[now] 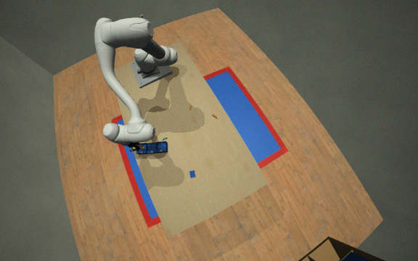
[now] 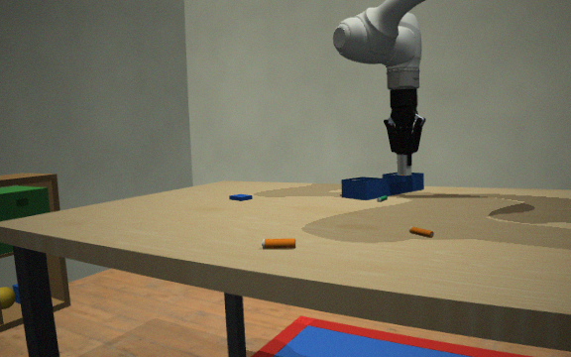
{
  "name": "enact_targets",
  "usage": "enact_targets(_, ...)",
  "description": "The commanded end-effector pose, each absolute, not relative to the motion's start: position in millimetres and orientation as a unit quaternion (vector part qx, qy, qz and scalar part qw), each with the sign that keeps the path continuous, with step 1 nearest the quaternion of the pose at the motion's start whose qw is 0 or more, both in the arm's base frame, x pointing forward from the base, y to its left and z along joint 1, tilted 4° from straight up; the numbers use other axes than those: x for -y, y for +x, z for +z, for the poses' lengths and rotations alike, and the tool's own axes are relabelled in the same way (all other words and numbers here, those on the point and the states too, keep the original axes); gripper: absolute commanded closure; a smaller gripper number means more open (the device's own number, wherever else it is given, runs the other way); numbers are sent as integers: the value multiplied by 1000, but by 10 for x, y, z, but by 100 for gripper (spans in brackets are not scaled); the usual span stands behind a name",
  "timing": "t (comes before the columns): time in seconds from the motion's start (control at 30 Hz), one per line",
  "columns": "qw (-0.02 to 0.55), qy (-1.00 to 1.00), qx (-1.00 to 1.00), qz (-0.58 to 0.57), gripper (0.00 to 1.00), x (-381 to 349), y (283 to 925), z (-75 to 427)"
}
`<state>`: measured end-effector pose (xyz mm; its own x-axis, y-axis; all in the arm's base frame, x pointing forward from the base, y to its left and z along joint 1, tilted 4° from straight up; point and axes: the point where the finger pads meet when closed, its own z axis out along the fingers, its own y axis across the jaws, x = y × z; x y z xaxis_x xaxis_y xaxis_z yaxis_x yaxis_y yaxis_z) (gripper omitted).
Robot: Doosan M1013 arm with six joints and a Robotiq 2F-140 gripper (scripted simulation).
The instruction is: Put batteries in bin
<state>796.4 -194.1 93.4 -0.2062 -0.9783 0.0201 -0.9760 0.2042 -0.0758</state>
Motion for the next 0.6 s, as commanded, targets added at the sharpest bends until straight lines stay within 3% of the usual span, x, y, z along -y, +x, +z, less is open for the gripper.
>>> enact_targets(0.0, 15, -629, -776, -36, 85, 1929, 7957, 816)
enact_targets(0.57, 15, -629, -776, -36, 85, 1927, 7933, 780)
